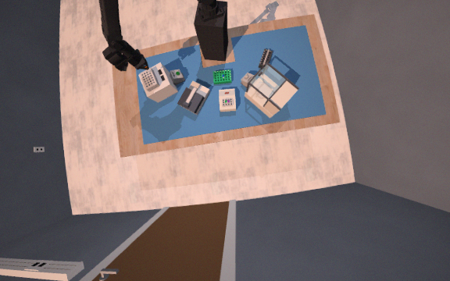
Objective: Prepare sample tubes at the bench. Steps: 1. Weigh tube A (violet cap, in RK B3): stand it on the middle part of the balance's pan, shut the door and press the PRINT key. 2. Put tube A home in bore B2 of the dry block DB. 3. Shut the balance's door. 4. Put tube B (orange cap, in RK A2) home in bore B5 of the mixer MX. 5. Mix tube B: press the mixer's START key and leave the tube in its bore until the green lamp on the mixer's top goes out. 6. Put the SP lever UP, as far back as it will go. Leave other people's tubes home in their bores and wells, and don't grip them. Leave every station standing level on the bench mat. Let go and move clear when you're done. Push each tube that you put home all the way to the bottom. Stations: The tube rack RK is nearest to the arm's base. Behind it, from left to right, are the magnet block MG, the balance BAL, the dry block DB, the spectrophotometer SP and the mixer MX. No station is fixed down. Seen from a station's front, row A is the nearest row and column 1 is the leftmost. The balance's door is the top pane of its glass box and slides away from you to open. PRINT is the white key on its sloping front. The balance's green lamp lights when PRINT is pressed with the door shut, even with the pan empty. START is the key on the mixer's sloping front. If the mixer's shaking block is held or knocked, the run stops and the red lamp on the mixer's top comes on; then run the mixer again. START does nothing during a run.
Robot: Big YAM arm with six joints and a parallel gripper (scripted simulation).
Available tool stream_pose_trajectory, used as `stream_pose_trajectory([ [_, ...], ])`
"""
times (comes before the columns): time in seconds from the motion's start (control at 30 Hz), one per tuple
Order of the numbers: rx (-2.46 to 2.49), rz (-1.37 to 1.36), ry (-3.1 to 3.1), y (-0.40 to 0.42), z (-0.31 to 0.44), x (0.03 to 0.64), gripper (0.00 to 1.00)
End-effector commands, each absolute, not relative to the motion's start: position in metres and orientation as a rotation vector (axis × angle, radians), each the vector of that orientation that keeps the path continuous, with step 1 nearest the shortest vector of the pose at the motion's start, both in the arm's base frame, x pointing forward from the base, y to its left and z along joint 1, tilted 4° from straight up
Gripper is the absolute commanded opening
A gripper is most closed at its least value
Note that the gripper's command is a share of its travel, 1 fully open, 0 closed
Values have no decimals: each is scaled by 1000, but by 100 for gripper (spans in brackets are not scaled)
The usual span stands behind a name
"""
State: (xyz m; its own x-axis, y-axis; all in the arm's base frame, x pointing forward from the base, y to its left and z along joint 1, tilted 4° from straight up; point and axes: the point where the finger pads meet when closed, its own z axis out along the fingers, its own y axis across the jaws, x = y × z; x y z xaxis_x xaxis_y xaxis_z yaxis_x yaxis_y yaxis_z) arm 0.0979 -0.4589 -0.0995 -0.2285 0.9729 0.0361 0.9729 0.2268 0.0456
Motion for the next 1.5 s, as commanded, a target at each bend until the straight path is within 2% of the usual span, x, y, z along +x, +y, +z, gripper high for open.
stream_pose_trajectory([
  [0.0, 2066, 81, 2365, -502, -97, 90, 9],
  [0.2, 2133, 80, 2307, -527, -98, 84, 9],
  [0.67, 2119, 107, 2346, -500, -102, 94, 9],
  [1.47, 2100, 72, 2325, -513, -94, 91, 9],
])
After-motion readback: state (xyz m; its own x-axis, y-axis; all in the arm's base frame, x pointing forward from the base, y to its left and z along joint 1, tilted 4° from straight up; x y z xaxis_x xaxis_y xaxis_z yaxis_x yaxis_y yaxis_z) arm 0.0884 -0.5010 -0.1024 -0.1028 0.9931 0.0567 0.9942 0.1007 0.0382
